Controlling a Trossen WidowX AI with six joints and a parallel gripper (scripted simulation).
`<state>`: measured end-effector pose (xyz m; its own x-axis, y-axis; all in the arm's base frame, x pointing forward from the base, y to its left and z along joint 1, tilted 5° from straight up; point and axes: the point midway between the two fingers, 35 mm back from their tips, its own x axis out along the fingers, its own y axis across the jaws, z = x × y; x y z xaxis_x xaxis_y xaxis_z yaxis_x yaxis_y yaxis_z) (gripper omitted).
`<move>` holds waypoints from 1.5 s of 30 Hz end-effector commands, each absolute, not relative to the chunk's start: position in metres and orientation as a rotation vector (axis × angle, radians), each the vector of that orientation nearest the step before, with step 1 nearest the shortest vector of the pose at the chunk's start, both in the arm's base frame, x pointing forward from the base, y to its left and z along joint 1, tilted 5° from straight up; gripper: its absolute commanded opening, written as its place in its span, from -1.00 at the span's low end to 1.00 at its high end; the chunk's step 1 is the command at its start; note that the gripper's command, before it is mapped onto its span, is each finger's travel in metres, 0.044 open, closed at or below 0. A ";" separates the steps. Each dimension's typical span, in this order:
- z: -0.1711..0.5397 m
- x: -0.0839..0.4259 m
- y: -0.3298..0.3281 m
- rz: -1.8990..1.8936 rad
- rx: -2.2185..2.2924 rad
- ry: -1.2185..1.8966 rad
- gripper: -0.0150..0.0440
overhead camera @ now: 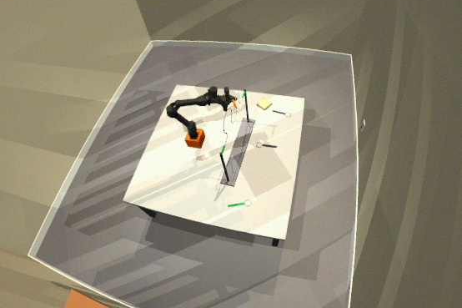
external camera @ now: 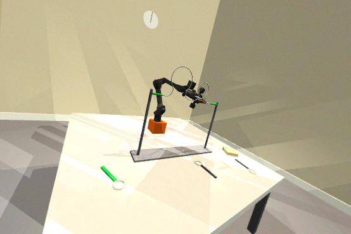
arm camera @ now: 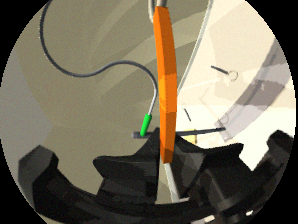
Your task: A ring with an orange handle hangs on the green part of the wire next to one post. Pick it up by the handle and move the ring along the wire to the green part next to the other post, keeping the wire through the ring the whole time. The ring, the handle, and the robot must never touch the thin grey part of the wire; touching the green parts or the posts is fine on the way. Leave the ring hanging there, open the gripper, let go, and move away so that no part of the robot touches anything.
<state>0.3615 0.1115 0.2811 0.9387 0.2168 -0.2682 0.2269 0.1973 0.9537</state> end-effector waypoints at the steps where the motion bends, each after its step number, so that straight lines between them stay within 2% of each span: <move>1: 0.296 0.363 0.113 0.022 1.445 0.361 -1.00; 45: 0.373 0.365 0.102 0.176 1.899 0.244 -1.00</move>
<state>0.3655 0.1038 0.3625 0.9669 0.2538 -0.0263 0.1019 -0.2896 0.9517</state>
